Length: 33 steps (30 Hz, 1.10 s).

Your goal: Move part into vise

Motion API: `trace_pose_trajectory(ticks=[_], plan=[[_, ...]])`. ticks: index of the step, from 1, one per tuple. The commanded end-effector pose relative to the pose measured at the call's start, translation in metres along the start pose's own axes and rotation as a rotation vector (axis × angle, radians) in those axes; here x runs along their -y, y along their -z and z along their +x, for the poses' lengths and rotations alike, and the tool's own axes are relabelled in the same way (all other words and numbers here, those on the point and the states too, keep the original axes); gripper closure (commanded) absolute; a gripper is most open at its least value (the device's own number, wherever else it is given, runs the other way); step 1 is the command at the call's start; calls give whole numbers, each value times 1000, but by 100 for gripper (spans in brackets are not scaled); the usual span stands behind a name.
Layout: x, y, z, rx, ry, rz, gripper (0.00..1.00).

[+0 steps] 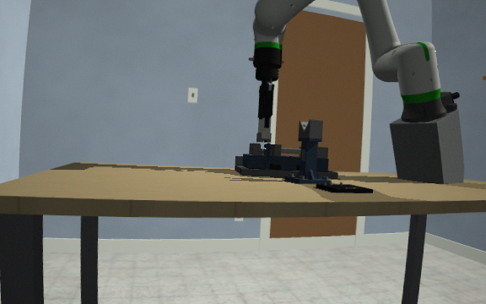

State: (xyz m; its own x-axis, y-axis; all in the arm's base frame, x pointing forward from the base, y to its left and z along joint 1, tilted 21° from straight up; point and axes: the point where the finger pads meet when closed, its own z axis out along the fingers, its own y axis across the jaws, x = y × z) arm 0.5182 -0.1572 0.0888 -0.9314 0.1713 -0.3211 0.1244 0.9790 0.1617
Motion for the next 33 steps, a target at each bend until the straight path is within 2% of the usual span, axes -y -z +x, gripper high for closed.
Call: trace_pose_trajectory(ticks=[1, 33], plan=[[0, 0, 0, 0, 0, 0, 100], [0, -3, 0, 0, 0, 0, 100]])
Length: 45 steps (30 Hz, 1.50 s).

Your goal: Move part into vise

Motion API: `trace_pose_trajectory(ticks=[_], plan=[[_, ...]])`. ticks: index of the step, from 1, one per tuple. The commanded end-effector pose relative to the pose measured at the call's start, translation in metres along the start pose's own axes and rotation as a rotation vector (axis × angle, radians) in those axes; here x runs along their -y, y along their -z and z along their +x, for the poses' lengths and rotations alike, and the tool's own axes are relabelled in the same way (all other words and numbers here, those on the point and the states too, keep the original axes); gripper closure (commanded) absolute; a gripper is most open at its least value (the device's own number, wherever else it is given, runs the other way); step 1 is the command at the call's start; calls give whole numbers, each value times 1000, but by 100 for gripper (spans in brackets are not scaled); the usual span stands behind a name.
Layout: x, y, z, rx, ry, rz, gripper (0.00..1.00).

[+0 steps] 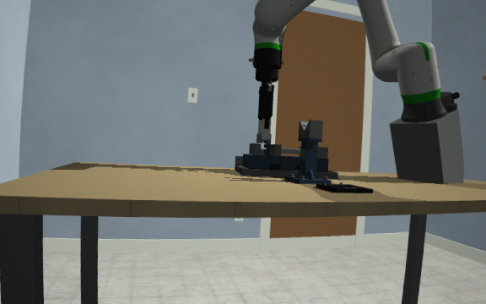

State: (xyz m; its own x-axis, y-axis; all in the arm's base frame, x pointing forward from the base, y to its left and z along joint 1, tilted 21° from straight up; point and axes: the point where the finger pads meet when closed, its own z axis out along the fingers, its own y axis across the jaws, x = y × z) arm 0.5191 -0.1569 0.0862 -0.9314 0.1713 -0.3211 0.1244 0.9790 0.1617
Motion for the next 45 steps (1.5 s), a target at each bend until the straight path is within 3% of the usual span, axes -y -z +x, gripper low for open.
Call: trace_pose_trajectory(ticks=[1, 45], plan=[[0, -1, 0, 0, 0, 0, 100], [0, -15, 0, 0, 0, 0, 100]])
